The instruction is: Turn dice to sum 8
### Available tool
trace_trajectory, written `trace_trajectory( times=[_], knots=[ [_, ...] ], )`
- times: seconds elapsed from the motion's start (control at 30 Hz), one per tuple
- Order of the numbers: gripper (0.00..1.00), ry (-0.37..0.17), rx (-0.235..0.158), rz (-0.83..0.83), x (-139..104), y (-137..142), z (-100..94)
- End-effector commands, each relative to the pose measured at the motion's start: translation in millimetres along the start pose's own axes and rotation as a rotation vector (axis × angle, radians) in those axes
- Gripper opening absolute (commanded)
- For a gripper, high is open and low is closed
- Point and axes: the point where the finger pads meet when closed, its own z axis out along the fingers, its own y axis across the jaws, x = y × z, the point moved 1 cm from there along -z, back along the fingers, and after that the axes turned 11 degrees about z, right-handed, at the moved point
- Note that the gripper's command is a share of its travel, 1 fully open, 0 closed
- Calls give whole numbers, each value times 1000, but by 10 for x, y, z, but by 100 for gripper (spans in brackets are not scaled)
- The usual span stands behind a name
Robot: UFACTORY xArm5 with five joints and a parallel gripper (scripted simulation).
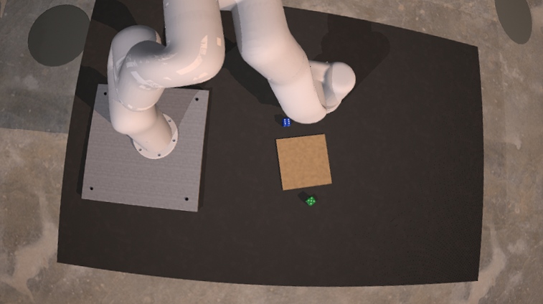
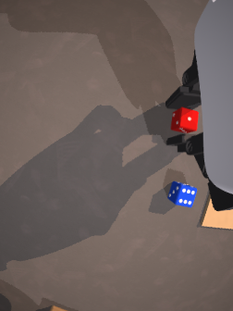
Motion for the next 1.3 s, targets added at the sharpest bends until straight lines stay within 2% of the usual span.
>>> trace_trajectory(
  times=[0.0,0.37,0.4,1.27],
  knots=[
    [36,0,-4,0,-1,13,-12],
    [36,0,-4,0,-1,13,-12],
    [15,0,-4,0,-1,13,-12],
    [15,0,-4,0,-1,13,-12]
  ],
)
